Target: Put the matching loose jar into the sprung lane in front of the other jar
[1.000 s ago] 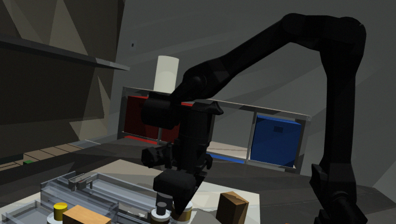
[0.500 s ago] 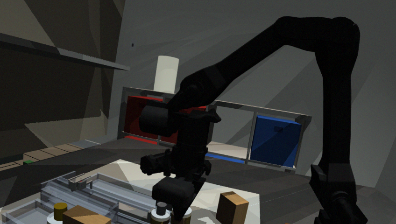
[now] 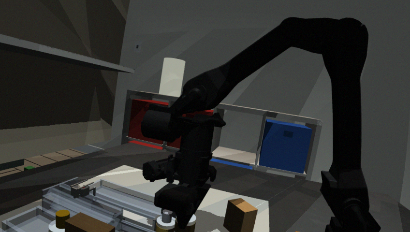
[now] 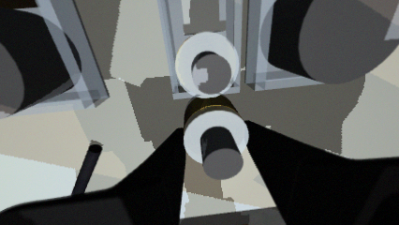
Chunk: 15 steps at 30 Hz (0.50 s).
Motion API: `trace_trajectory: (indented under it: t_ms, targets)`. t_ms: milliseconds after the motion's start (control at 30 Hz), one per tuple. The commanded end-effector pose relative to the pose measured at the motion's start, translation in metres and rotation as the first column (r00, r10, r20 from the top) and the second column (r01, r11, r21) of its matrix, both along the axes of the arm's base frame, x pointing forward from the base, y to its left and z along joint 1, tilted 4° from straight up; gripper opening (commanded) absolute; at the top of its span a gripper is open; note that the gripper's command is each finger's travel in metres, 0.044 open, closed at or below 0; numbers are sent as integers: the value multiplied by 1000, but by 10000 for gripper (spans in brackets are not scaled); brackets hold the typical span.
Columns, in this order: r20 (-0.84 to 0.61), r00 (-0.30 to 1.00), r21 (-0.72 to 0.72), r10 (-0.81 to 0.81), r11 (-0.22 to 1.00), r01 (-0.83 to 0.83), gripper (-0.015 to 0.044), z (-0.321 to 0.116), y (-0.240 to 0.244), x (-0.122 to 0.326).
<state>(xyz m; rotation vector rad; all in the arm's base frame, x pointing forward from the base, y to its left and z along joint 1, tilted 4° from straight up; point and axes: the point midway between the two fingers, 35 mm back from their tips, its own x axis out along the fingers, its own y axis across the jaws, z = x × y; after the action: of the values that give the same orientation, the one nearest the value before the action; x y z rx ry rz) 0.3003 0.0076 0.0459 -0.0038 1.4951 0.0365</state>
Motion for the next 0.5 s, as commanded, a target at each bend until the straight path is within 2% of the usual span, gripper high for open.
trace_trajectory:
  t_ms: [0, 467]
  targets:
    - [13, 1000, 3, -3, 1000, 3, 0, 3, 1, 6]
    - [14, 1000, 3, -3, 1000, 3, 0, 3, 1, 12]
